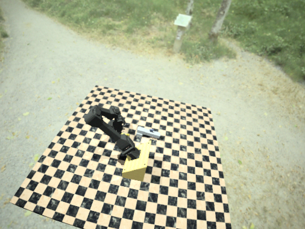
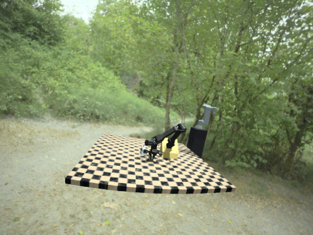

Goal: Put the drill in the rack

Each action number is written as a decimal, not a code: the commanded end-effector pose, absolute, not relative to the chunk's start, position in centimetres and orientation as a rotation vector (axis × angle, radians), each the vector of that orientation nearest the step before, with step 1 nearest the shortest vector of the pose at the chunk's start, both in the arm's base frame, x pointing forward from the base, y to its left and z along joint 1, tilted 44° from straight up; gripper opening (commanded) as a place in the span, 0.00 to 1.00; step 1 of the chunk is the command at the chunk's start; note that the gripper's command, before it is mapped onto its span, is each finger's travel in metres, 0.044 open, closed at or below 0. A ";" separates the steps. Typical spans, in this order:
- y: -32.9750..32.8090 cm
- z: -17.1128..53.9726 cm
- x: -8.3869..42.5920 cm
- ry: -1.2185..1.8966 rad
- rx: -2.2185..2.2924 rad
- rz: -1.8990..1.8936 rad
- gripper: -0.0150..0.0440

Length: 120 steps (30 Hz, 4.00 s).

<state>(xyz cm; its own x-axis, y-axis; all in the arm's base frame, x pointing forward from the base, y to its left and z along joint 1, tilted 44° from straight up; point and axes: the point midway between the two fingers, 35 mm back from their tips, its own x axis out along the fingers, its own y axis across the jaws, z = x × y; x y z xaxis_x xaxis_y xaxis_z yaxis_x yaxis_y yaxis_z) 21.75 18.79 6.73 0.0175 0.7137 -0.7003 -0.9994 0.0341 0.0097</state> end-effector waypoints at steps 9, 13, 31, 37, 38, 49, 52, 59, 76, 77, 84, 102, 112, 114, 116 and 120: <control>18.7 5.9 21.7 0.636 -0.606 1.457 0.25; 18.7 5.9 21.7 0.636 -0.606 1.457 0.25; 18.7 5.9 21.7 0.636 -0.606 1.457 0.25; 18.7 5.9 21.7 0.636 -0.606 1.457 0.25; 18.7 5.9 21.7 0.636 -0.606 1.457 0.25; 18.7 5.9 21.7 0.636 -0.606 1.457 0.25; 18.8 6.7 21.7 0.620 -0.587 1.457 0.30; 18.8 6.7 21.7 0.620 -0.587 1.457 0.61; 15.8 9.5 21.6 0.637 -0.608 1.457 1.00; 15.4 9.9 21.6 0.637 -0.608 1.457 1.00; 13.3 12.4 21.7 0.638 -0.609 1.456 1.00; 0.8 12.4 35.0 0.753 -0.296 0.817 1.00; -9.4 13.6 38.5 0.733 -0.237 0.499 1.00; -11.4 13.6 39.0 0.729 -0.200 0.438 1.00; -13.7 13.7 39.3 0.724 -0.166 0.370 1.00; -19.4 13.7 39.4 0.708 -0.092 0.207 1.00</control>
